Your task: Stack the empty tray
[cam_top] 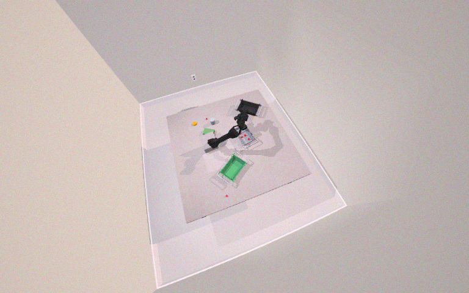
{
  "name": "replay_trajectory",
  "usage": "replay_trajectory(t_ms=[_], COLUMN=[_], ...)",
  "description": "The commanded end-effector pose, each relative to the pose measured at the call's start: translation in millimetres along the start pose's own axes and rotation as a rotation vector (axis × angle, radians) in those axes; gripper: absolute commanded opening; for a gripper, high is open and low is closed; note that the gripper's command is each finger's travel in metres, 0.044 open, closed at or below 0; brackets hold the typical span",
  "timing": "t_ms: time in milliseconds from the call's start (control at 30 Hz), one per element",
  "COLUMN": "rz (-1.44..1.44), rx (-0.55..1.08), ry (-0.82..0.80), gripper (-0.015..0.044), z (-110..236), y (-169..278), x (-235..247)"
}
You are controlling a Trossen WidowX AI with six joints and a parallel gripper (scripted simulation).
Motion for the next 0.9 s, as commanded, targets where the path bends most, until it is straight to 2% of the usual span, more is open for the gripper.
replay_trajectory(t_ms=[0,600,733,867], rz=[0.002,0.002,0.002,0.001], rx=[0.0,0.0,0.0,0.001], ry=[0.0,0.0,-0.004,-0.005], gripper=[0.0082,0.0082,0.0082,0.0082], z=[0,2,31,82], y=[0,0,-3,-2], x=[0,0,1,1])
Point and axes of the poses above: the point midway between the two fingers, 35 mm back from their tips, its own z axis back along the fingers, its own x axis across the jaws, y = z × x, the point moved 5 cm from there along z, back along the fingers, and after that the axes turned 2 degrees about -z, right-handed, at the moved point
